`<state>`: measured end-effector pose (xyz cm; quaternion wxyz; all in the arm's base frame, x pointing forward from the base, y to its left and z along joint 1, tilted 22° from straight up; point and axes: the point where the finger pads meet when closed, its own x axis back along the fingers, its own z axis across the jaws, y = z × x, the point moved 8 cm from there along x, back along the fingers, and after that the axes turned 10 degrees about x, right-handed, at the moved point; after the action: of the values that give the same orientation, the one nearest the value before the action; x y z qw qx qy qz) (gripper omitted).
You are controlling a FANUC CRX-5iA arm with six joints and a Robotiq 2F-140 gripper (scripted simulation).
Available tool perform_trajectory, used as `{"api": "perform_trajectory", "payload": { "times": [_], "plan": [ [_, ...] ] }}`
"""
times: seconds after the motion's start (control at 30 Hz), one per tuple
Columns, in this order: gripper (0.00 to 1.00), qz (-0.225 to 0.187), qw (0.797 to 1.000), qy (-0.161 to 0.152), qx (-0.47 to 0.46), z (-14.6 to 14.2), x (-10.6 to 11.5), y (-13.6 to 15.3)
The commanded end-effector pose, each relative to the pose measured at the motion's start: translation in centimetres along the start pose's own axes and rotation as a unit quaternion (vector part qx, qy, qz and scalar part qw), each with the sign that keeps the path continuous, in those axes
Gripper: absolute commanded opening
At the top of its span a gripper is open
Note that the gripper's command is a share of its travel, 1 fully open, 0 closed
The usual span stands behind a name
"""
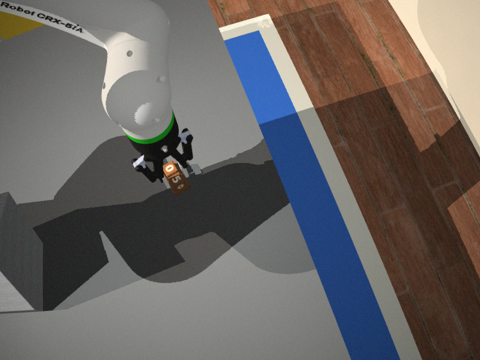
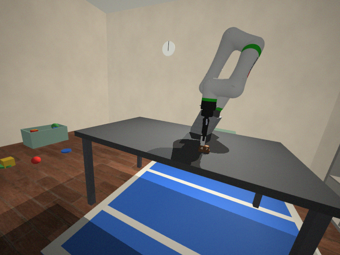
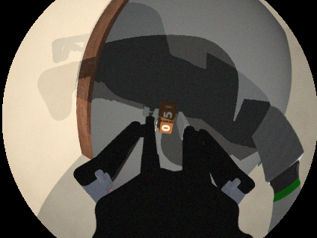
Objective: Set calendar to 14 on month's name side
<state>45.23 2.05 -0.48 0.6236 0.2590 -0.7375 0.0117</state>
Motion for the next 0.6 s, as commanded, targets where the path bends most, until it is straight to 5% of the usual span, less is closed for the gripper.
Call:
{"api": "perform_trajectory", "payload": {
  "times": [0.0, 0.57],
  "plan": [
    [0.28, 0.0, 1.0, 0.0, 0.0, 0.0, -0.1, 0.0],
    [0.28, 0.0, 1.0, 0.0, 0.0, 0.0, -2.2, 0.0]
  ]
}}
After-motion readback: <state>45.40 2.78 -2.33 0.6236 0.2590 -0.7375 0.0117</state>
